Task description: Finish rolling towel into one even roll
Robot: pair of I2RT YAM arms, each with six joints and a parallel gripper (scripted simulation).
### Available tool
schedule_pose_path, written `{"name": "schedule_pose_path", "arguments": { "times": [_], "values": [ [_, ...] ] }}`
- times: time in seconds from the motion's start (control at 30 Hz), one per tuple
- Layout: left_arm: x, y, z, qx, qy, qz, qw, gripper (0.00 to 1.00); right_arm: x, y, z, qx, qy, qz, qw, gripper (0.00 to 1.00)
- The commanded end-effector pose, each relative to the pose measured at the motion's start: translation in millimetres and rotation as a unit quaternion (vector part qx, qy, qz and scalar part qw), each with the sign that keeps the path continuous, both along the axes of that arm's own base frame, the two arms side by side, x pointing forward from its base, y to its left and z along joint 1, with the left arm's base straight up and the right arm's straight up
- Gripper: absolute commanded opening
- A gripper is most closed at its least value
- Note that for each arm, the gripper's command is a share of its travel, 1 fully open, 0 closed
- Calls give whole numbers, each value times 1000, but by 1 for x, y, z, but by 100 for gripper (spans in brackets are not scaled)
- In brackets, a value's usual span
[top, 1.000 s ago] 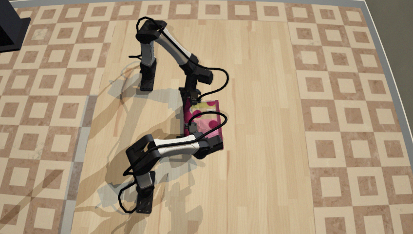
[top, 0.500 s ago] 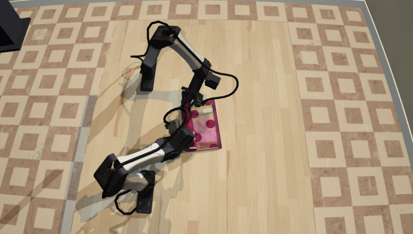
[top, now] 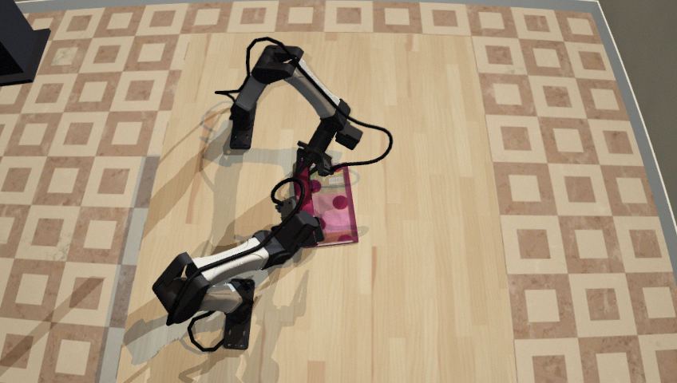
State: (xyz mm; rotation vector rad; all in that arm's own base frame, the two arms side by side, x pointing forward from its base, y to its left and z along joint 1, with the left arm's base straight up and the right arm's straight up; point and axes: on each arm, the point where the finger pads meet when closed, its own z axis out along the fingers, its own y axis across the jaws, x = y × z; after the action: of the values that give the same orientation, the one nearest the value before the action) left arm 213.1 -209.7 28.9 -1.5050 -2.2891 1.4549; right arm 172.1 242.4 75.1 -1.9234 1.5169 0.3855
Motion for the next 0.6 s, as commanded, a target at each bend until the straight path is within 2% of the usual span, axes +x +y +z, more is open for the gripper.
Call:
{"name": "schedule_pose_path", "arguments": {
  "times": [0.0, 0.33, 0.57],
  "values": [
    [5, -1, 0, -9, -4, 1, 1000, 31, 11, 6, 11, 15, -17, 19, 1000, 98],
    [5, -1, 0, -9, -4, 1, 1000, 31, 8, 7, -13, 15, -17, 19, 1000, 98],
    [5, -1, 0, -9, -4, 1, 1000, 31, 5, 8, -43, 15, -17, 19, 1000, 98]
  ]
}}
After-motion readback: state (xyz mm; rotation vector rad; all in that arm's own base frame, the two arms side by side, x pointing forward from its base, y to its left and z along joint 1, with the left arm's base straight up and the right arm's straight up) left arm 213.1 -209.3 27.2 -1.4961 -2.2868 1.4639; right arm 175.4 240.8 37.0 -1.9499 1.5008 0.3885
